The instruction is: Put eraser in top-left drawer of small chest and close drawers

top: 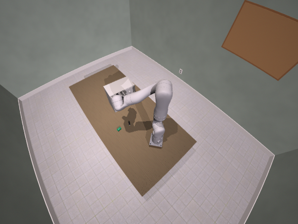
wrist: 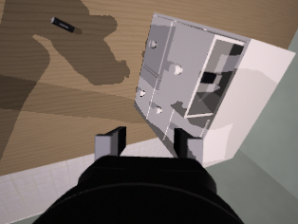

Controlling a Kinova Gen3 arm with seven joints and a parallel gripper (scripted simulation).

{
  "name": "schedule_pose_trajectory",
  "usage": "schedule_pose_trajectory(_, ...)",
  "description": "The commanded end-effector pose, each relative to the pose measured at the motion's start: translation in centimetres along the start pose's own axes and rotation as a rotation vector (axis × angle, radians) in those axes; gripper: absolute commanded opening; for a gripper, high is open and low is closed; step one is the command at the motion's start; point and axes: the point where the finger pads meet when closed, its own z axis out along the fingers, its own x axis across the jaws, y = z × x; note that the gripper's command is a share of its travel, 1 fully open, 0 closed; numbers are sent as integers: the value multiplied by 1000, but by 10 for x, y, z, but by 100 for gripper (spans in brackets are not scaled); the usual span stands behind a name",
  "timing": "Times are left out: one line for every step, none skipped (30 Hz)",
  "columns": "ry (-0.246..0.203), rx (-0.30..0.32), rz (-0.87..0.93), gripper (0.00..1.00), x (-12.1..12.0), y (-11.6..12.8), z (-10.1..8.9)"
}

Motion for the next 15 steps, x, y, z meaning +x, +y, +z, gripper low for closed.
schedule_pose_trajectory(-31, -7, 55, 100, 3, 0, 0)
schedule_pose_trajectory(-48, -7, 85, 100, 3, 1, 0)
schedule_pose_trajectory(-64, -7, 115, 100, 4, 1, -1)
schedule_pose_trajectory(-81, -7, 145, 100, 4, 1, -1)
schedule_pose_trajectory(-98, -8, 175, 100, 4, 1, -1)
schedule_pose_trajectory(-115, -8, 205, 100, 4, 2, -1)
schedule_pose_trajectory(-132, -8, 235, 100, 5, 2, -2)
schedule_pose_trajectory(-149, -9, 265, 100, 5, 2, -2)
schedule_pose_trajectory(-165, -9, 294, 100, 5, 2, -2)
schedule_pose_trajectory(-182, -9, 324, 100, 5, 2, -3)
schedule_pose_trajectory(-198, -9, 353, 100, 5, 3, -3)
schedule_pose_trajectory(-215, -10, 382, 100, 6, 3, -3)
schedule_pose_trajectory(-231, -10, 411, 100, 6, 3, -4)
schedule_pose_trajectory(-247, -10, 440, 100, 6, 3, -4)
schedule_pose_trajectory(-247, -10, 440, 100, 6, 3, -4)
